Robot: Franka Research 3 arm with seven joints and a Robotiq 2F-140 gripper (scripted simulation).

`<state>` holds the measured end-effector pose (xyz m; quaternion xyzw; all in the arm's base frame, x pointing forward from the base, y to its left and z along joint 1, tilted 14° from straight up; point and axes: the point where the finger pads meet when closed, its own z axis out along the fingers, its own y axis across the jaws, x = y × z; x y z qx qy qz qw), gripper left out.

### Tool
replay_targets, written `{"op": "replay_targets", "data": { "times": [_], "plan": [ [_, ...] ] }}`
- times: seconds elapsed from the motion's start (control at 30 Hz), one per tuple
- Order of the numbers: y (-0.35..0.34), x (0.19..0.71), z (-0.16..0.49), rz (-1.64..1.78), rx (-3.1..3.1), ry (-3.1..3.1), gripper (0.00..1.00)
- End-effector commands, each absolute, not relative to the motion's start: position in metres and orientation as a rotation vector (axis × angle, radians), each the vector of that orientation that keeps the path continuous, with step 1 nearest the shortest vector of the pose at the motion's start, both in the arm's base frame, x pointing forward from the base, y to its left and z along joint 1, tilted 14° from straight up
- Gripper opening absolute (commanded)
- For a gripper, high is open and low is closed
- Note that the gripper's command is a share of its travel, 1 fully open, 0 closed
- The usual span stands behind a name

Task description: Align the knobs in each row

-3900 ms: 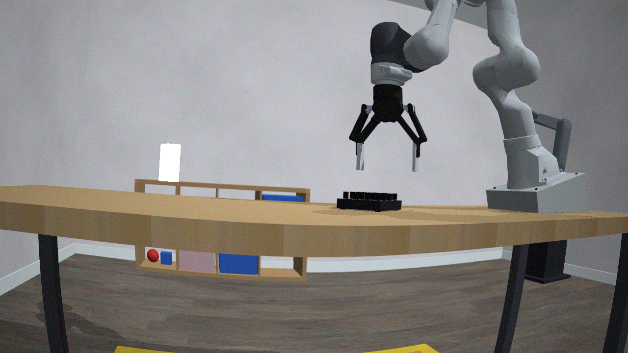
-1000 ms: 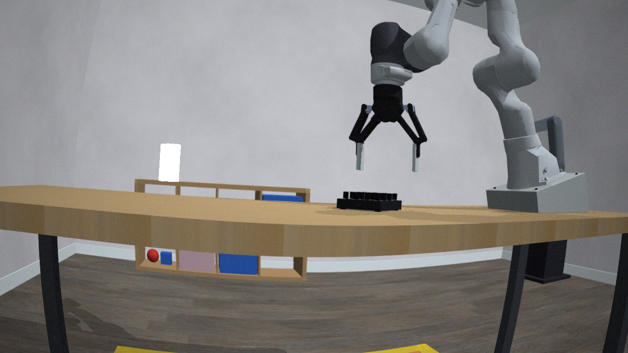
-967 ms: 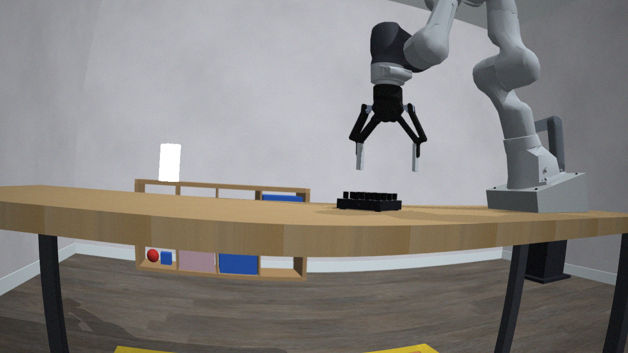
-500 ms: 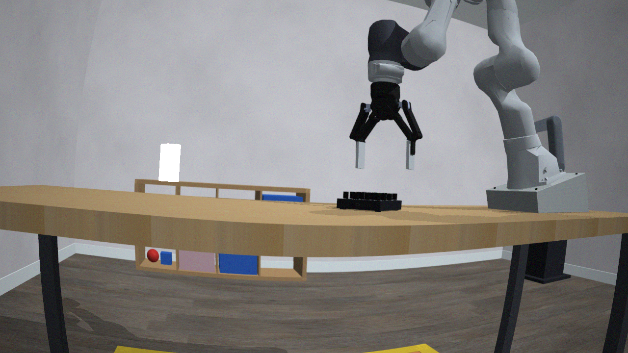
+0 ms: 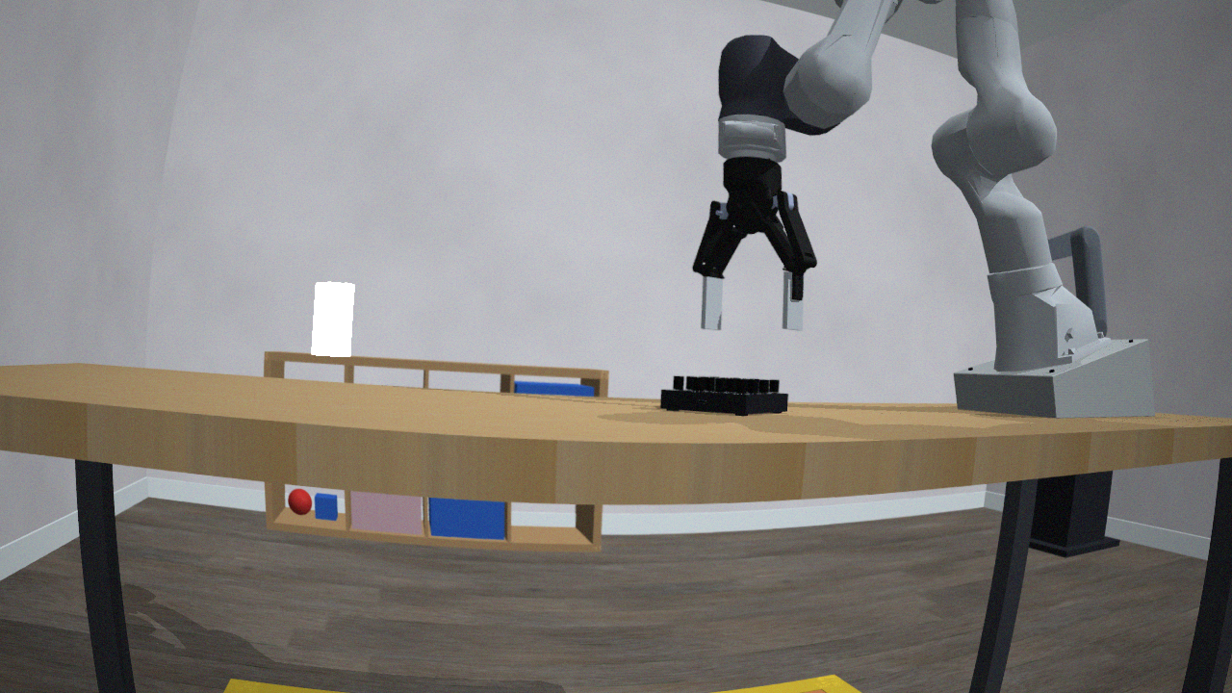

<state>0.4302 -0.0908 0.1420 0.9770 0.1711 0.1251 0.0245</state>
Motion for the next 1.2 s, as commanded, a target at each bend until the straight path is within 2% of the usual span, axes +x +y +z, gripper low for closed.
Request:
{"op": "replay_targets", "data": {
  "times": [0.0,1.17],
  "plan": [
    [-0.089,0.432,0.142,0.384,3.063,0.291,1.00],
    [-0.077,0.446,0.150,0.398,3.092,-0.526,1.00]
  ]
}}
